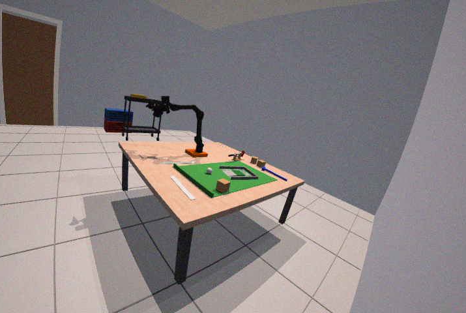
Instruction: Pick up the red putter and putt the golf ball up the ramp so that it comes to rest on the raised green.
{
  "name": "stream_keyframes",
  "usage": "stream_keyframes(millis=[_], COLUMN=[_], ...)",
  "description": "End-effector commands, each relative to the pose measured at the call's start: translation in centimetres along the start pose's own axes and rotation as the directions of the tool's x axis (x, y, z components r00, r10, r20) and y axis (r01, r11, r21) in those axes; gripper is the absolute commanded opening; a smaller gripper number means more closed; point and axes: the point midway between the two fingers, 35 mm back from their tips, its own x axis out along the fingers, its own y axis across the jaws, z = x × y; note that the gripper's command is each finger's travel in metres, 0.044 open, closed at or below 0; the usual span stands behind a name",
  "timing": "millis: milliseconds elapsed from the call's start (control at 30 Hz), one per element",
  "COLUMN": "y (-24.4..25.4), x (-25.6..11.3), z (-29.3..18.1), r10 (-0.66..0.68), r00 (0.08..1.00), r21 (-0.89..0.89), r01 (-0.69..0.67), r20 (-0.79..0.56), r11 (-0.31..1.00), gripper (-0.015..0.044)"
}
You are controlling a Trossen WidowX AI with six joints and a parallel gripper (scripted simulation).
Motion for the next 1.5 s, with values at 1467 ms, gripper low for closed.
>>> stream_keyframes(millis=[1467], y=[1.2], x=[-62.3], z=[27.4], r10=[-0.233], r00=[-0.153], r21=[0.271], r01=[0.711], r20=[0.96], r11=[0.649], gripper=[0.044])
